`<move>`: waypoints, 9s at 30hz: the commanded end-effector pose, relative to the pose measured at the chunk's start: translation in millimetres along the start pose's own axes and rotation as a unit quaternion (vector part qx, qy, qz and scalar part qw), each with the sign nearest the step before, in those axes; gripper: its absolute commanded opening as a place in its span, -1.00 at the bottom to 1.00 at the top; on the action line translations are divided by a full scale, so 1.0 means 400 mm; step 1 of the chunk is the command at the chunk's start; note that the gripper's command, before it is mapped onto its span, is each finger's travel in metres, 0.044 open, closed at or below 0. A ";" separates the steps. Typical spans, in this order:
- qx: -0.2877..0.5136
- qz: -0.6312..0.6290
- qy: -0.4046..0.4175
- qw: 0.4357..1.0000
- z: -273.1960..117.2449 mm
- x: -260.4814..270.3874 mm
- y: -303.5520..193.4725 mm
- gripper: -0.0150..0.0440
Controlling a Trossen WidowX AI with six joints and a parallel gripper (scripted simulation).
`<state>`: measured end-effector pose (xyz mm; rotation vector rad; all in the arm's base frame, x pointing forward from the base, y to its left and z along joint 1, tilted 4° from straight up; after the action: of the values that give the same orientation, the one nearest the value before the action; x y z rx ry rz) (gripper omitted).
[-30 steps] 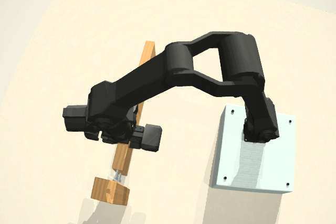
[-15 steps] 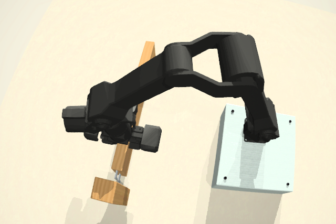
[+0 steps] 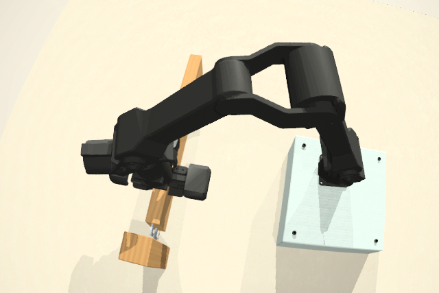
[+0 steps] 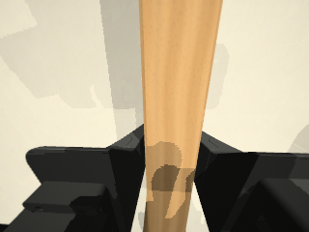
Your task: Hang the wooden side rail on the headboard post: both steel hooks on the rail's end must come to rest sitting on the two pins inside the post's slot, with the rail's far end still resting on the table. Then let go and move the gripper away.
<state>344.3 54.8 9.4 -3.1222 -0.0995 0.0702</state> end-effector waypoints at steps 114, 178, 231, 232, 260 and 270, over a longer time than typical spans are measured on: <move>0.001 0.001 0.003 1.000 -0.004 0.007 -0.034 -0.49; 0.002 0.001 0.003 1.000 -0.002 0.007 -0.052 -0.49; 0.002 0.001 0.003 1.000 -0.004 0.010 -0.065 -0.49; 0.002 0.001 0.003 1.000 -0.004 0.010 -0.065 -0.49; 0.002 0.001 0.003 1.000 -0.008 0.013 -0.073 -0.49; 0.002 0.001 0.003 1.000 -0.005 0.014 -0.073 -0.49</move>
<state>346.0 83.5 10.4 -3.1197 -0.0993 0.0722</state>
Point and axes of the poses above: the point midway between the two fingers, 35 mm back from their tips, its own z axis out along the fingers, its own x axis across the jaws, y = z × x, the point moved 3 cm from there along -z, back along the fingers, and after that the axes turned 7 degrees about -z, right-handed, at the moved point
